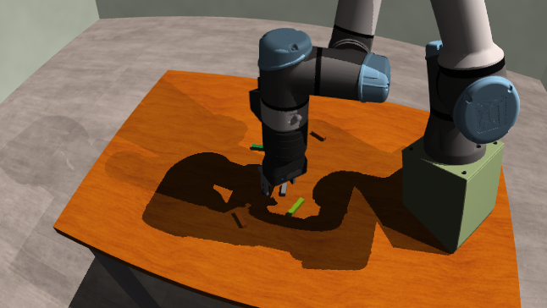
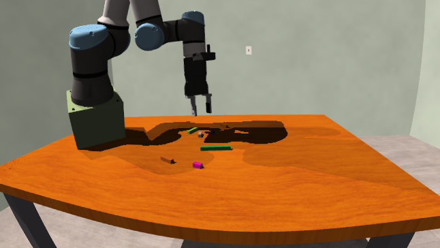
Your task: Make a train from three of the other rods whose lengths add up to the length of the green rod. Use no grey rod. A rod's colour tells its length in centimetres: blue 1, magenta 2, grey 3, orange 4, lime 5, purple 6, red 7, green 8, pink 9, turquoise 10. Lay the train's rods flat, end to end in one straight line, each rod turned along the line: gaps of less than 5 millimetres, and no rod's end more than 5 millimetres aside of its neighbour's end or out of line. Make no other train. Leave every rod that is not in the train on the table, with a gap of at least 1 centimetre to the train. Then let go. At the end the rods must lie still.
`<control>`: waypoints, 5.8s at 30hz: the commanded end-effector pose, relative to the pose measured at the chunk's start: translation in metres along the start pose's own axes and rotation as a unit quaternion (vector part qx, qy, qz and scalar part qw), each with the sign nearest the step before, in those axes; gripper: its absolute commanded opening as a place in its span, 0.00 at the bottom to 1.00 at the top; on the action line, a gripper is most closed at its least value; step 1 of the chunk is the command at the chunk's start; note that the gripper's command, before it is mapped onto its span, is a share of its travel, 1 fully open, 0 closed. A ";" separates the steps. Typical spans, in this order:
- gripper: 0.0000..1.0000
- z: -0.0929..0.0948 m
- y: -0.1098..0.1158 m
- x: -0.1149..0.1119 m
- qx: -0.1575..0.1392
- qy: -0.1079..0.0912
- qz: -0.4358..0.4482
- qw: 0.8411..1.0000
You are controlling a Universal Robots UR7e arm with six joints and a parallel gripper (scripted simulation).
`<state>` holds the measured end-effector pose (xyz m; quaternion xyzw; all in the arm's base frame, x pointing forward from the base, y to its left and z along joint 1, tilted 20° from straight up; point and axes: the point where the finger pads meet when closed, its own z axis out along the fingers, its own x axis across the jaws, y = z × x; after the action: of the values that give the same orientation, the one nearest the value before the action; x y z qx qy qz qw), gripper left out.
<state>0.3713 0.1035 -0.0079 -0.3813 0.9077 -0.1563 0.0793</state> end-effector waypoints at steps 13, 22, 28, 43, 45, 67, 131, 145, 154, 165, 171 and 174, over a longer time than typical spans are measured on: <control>1.00 0.000 0.000 -0.001 0.000 0.000 0.030 1.000; 1.00 0.000 0.000 -0.002 0.000 -0.001 0.100 0.995; 1.00 0.000 0.002 -0.004 0.000 -0.001 0.192 0.981; 1.00 0.000 0.009 -0.010 0.000 -0.001 0.415 0.910; 1.00 0.000 0.010 -0.011 0.000 -0.001 0.445 0.895; 1.00 0.000 0.026 -0.026 0.000 -0.001 0.681 0.732; 1.00 0.000 0.028 -0.028 0.000 -0.001 0.707 0.707; 1.00 0.000 0.028 -0.028 0.000 -0.001 0.707 0.707; 1.00 0.000 0.028 -0.028 0.000 -0.001 0.707 0.707; 1.00 0.000 0.028 -0.028 0.000 -0.001 0.707 0.707; 1.00 0.000 0.028 -0.029 0.000 -0.001 0.700 0.714; 1.00 0.000 0.028 -0.029 0.000 -0.001 0.696 0.718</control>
<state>0.3723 0.1422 -0.0172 0.3640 0.9148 -0.0559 0.1661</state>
